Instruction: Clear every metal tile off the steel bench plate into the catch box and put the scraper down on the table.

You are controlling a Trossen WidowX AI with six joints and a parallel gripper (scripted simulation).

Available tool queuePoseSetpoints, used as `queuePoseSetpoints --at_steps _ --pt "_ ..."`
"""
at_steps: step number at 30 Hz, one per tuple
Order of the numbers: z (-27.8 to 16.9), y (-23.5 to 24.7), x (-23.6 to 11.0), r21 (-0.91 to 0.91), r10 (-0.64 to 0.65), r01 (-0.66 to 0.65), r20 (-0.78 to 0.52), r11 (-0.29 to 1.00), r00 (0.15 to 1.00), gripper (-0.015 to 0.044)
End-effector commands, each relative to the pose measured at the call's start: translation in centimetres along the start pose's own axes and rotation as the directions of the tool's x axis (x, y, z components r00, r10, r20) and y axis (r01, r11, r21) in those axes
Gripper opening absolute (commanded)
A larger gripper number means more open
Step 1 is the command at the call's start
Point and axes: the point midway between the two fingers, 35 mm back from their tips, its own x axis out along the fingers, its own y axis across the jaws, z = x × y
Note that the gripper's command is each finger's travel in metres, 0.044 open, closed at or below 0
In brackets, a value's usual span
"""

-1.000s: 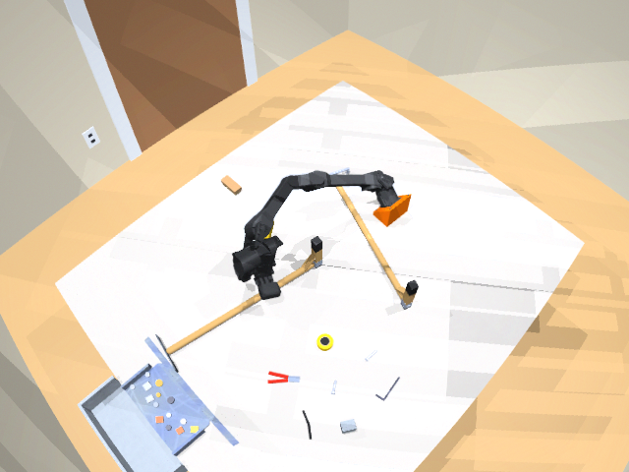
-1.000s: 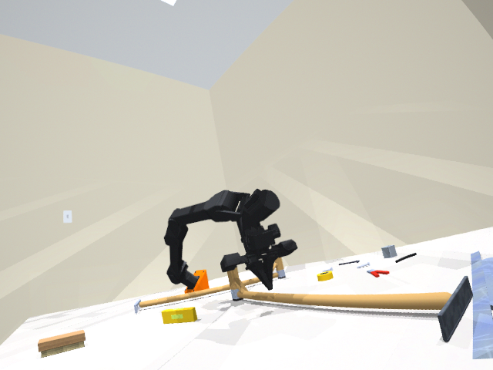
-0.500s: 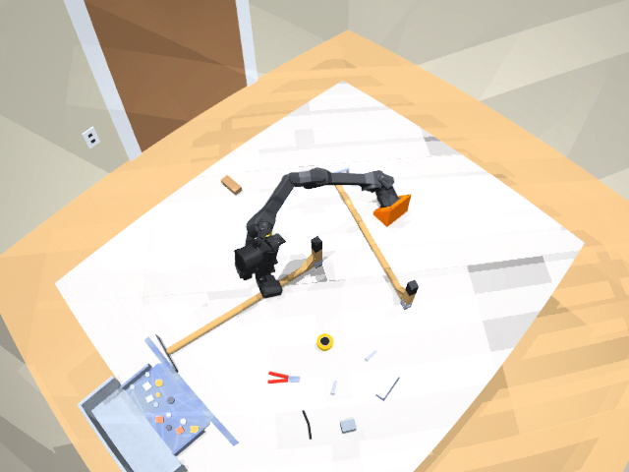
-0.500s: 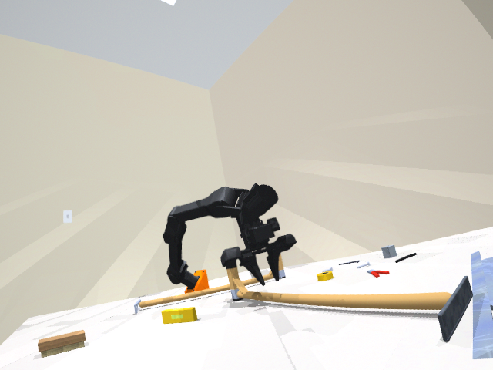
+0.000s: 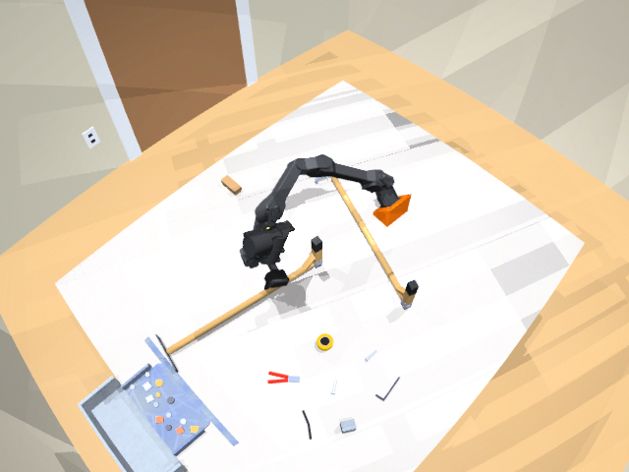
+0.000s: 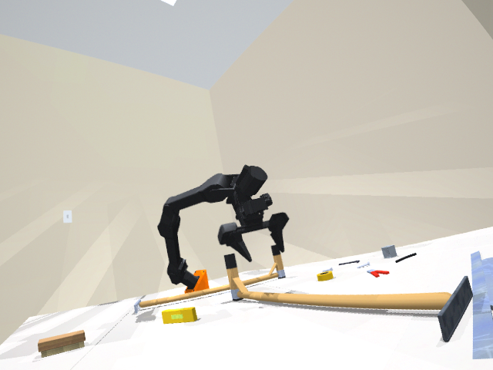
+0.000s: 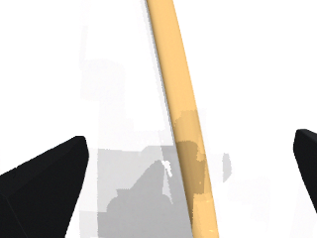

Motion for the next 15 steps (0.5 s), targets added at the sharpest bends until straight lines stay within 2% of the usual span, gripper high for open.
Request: queuePoseSetpoints --at_steps 1,15 --pt "0.2 0.2 -1.7 -0.02 0.006 -0.006 0.035 1.0 0.999 0.044" --pt "0.4 0.9 -7.0 -0.068 0.04 -0.031 0.146 0.997 0.988 0.044"
